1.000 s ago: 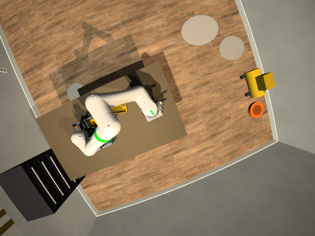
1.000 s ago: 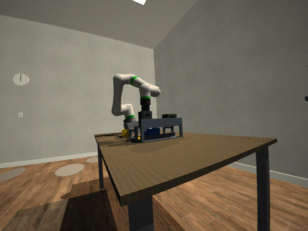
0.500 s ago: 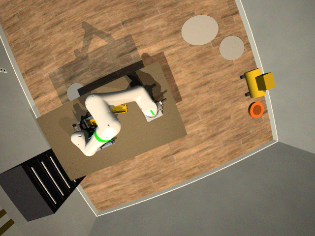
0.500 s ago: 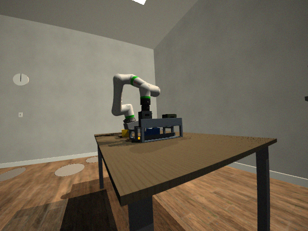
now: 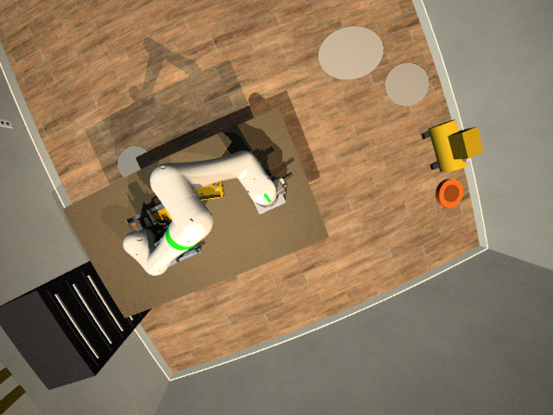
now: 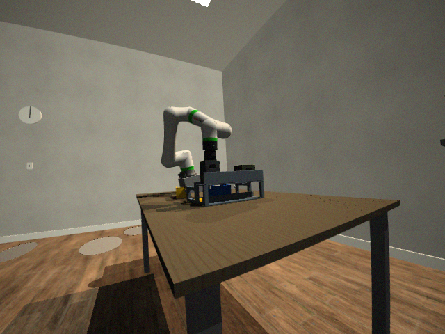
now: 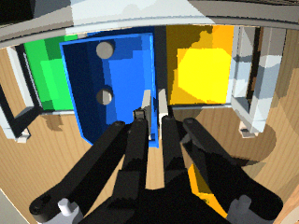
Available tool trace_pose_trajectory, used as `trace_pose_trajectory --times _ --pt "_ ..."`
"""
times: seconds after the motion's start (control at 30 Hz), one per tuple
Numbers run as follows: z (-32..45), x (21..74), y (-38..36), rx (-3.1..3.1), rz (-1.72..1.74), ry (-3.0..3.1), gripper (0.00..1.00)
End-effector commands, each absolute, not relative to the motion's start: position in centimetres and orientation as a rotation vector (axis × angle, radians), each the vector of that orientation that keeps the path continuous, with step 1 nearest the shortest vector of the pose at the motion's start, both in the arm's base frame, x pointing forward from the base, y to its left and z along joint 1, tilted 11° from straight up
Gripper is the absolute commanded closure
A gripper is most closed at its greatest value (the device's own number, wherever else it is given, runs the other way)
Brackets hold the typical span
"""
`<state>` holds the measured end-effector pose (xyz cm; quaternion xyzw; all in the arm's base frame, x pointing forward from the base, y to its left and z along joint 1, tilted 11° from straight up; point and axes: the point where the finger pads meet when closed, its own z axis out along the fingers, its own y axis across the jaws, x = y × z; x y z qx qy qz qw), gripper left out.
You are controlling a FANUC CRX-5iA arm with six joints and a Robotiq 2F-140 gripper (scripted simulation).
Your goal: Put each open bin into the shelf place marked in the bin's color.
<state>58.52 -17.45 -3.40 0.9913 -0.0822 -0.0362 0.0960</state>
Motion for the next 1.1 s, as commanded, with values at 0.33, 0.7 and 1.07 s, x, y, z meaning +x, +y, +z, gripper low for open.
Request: trace_pose_trajectory --times 0.33,0.7,1.07 --pt "-1.6 58.6 -17.1 2.937 -0.107 -0.244 0.94" --pt "0.0 58.6 -16.8 2.937 -0.107 -0.244 0.94" --pt "1.6 58.7 -16.4 2.937 -0.107 -0.244 0.94"
